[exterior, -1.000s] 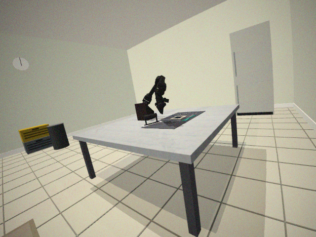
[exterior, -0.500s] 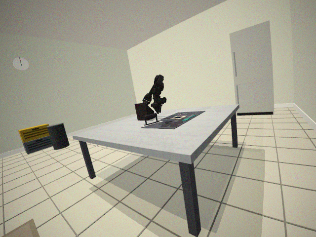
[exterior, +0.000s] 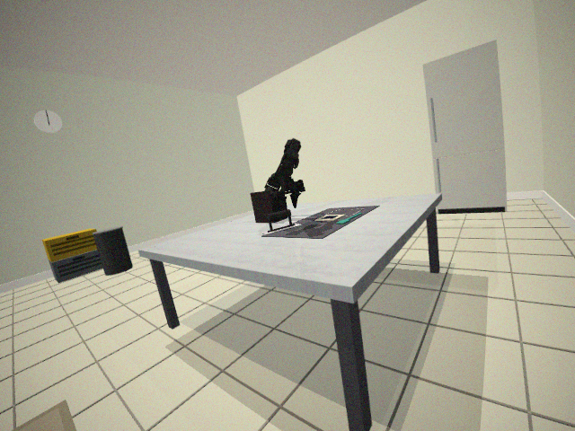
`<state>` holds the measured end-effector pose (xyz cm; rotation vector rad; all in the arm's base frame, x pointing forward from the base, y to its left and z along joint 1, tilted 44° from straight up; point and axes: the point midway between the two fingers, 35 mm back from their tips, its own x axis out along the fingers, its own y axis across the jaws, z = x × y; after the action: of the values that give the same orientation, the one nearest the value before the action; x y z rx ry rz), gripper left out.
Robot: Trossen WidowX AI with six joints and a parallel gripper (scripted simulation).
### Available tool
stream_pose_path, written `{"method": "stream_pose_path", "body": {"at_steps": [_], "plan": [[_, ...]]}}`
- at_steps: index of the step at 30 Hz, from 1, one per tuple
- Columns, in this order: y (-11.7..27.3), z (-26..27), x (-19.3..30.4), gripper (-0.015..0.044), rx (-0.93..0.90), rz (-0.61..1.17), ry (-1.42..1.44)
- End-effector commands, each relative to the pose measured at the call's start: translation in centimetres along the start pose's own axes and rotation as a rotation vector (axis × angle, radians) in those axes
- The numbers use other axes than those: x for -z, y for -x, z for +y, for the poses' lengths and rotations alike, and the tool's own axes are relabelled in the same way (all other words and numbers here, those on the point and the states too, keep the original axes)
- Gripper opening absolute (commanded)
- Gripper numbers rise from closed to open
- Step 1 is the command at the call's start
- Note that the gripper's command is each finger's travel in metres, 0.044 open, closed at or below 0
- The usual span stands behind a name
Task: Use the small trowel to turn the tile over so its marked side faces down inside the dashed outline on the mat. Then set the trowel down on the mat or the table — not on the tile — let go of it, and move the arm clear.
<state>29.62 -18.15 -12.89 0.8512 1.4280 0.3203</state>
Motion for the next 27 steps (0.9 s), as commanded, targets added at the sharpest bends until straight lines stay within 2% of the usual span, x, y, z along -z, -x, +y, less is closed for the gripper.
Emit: {"method": "stream_pose_path", "body": {"at_steps": [1, 27], "plan": [[0.1, -0.3, 0.6, 0.0270, 0.003, 0.001, -0.143], [0.9, -1.6, 3.9, 0.0270, 0.005, 0.002, -1.046]]}}
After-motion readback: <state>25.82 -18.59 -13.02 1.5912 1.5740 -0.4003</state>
